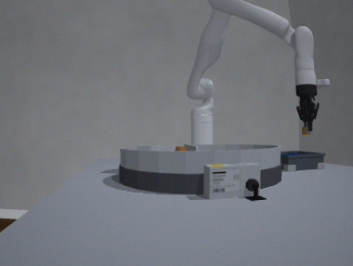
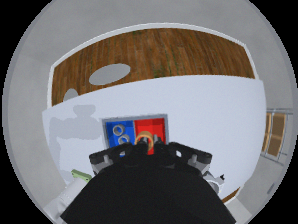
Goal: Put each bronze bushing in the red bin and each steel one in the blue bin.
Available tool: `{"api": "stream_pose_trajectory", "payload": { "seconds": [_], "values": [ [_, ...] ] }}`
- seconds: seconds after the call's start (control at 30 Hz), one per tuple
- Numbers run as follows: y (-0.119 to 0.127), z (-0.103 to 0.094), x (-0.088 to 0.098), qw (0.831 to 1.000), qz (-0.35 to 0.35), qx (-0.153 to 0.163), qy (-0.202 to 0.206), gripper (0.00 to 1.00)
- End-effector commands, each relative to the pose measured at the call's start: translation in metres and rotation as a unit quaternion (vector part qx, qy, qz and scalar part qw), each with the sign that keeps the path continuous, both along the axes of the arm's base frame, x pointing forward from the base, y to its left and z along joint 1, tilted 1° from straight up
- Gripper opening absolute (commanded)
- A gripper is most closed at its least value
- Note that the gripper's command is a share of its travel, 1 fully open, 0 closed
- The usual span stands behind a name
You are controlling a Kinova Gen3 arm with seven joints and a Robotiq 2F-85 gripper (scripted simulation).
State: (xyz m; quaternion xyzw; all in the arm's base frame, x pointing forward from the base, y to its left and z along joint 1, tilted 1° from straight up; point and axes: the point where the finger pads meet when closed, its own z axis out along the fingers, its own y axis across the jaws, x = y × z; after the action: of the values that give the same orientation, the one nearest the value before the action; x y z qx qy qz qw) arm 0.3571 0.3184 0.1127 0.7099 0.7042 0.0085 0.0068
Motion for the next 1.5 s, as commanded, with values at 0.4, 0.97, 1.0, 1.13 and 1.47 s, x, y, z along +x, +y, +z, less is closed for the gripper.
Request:
{"api": "stream_pose_trajectory", "payload": {
  "seconds": [0.4,0.97,1.0,1.13,1.47],
  "values": [
    [0.001,-0.046,-0.001,1.0,0.002,-0.001,0.003,0.0],
    [0.001,-0.06,-0.001,1.0,0.002,0.0,0.002,0.0],
    [0.001,-0.061,-0.001,1.0,0.002,0.0,0.002,0.0],
    [0.001,-0.062,-0.001,1.0,0.002,0.0,0.002,0.0],
    [0.002,-0.069,-0.002,1.0,0.002,-0.001,0.003,0.0]
  ]
}}
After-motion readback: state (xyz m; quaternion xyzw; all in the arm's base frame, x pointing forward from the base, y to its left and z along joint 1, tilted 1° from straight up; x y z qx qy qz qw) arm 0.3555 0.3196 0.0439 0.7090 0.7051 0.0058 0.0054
